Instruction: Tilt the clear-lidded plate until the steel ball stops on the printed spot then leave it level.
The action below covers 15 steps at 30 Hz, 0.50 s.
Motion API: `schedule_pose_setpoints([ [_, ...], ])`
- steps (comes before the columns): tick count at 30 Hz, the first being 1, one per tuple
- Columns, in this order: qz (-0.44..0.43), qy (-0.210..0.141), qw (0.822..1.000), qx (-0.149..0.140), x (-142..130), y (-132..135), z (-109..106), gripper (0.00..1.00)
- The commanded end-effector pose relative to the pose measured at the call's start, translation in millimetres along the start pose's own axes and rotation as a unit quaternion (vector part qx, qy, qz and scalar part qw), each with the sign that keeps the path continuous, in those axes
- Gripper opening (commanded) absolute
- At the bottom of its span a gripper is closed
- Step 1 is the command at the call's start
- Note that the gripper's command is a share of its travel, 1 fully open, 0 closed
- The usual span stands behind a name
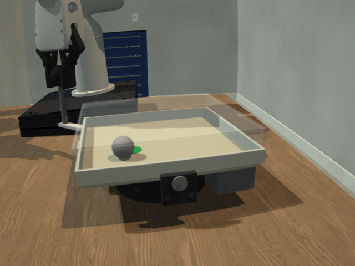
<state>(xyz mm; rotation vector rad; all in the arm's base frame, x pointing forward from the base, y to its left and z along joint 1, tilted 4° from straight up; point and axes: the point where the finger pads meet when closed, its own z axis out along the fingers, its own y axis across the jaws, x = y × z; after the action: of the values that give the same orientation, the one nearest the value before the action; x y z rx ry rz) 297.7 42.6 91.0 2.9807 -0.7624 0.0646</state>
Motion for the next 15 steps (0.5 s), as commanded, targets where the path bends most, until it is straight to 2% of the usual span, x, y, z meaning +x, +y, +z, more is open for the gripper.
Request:
schedule_pose_setpoints([
  [1, 0.000, 0.001, 1.000, 0.001, 0.7, -0.7, -0.4, 0.00],
  [15, 0.000, 0.001, 1.000, 0.001, -2.1, -1.2, -1.7, 0.00],
])
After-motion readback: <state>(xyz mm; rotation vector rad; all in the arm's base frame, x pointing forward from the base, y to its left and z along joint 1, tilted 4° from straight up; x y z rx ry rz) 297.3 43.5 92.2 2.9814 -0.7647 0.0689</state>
